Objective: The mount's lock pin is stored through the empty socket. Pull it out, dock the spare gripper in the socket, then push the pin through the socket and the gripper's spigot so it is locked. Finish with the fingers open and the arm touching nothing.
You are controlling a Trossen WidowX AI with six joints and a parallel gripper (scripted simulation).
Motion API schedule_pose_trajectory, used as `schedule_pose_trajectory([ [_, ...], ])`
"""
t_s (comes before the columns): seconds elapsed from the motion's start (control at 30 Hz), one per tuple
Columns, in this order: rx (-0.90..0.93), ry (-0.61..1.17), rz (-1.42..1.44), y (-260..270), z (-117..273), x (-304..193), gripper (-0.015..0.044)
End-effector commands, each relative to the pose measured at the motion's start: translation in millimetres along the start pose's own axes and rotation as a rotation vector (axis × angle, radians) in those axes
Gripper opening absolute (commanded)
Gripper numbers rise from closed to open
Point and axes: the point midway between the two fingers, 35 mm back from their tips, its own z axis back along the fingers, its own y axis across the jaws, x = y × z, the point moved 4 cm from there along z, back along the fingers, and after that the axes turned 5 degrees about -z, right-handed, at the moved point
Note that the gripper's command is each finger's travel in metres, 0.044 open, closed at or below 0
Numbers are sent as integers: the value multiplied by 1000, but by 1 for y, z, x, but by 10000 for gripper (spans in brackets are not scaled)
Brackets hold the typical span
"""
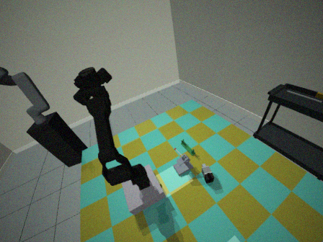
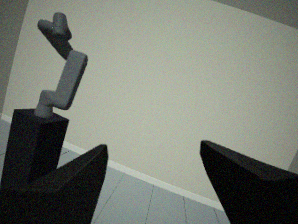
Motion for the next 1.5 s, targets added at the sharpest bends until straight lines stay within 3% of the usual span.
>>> schedule_pose_trajectory([
  [0.0, -77, 143, 35, -24, -12, -37, 300],
  [0.23, -206, 460, 79, -76, -15, -118, 300],
  [0.5, -289, 827, 79, -128, 17, -208, 300],
  [1.1, -178, 1550, -174, -172, 176, -361, 300],
  [1.33, -24, 1721, -364, -156, 245, -394, 300],
  [1.47, -7, 1733, -384, -154, 251, -396, 300],
])
